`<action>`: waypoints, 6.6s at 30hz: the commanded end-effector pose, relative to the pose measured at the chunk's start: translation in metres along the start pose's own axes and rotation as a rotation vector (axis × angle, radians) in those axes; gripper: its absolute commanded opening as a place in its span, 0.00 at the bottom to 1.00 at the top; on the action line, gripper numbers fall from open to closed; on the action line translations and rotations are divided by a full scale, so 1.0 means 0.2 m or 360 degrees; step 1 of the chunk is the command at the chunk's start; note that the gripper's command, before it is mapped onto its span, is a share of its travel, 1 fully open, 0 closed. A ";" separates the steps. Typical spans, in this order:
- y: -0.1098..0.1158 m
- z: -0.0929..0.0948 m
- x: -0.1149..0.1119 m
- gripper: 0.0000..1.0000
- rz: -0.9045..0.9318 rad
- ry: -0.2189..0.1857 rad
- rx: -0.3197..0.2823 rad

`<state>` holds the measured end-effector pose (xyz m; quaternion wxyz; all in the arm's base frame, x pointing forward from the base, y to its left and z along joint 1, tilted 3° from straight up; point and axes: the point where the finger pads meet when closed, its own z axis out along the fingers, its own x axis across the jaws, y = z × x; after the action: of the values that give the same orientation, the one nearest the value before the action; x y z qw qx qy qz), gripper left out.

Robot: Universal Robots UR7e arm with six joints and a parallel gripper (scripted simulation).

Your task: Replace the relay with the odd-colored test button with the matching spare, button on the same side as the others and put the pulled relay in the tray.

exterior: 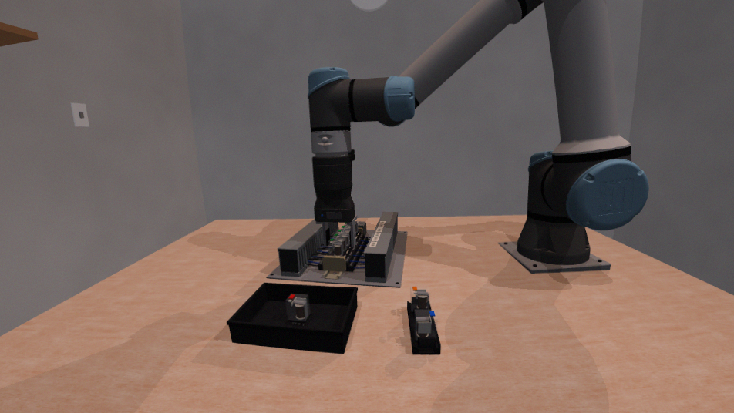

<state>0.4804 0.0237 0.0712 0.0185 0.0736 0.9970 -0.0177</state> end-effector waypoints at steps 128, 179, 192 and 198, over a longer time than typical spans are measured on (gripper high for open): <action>0.00 -0.32 0.00 1.00 0.0000 -0.0002 0.0000; 0.00 -0.32 0.00 1.00 0.0000 -0.0002 0.0000; 0.00 -0.32 0.00 1.00 0.0000 -0.0002 0.0000; 0.00 -0.32 0.00 1.00 0.0000 -0.0002 0.0000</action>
<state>0.4781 0.0261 0.1347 0.0184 0.0736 0.9970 -0.0177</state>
